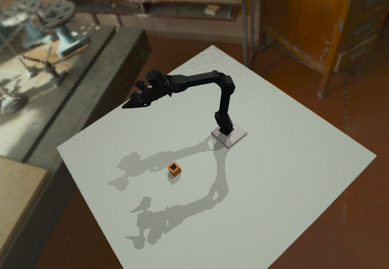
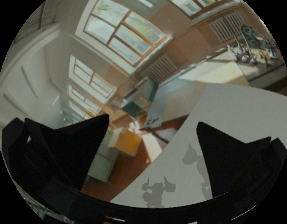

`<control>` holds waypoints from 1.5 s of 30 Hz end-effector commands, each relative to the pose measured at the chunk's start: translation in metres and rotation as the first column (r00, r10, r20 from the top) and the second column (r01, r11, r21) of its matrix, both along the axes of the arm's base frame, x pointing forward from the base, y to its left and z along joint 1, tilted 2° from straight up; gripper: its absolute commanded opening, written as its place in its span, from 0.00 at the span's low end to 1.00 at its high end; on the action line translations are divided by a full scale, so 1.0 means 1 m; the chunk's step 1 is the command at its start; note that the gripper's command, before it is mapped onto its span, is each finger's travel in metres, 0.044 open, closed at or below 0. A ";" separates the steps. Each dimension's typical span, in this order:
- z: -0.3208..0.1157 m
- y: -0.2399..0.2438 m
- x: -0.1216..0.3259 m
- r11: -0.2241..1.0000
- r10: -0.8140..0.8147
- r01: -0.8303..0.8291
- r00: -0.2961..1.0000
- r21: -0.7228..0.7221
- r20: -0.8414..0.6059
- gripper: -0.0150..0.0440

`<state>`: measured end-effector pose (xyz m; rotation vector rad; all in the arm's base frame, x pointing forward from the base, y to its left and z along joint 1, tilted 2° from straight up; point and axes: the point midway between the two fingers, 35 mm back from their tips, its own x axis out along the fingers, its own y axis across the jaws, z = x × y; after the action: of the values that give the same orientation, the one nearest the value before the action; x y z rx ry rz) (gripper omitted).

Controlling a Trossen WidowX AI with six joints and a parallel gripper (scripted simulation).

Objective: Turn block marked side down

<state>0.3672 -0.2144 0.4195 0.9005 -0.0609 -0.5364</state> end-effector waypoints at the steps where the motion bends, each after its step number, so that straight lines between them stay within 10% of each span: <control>1: -0.048 0.015 0.023 0.997 0.080 -0.083 0.974 -0.005 -0.214 1.00; 12: -0.202 0.098 0.041 0.871 0.381 -0.471 0.472 0.138 -0.795 1.00; 21: -0.282 0.169 0.006 0.595 0.445 -0.663 -0.198 0.454 -0.873 1.00; 45: -0.342 0.170 0.009 0.588 0.444 -0.664 -0.211 0.461 -0.871 1.00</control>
<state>0.3775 -0.0444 0.0832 0.0983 1.5563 -0.1021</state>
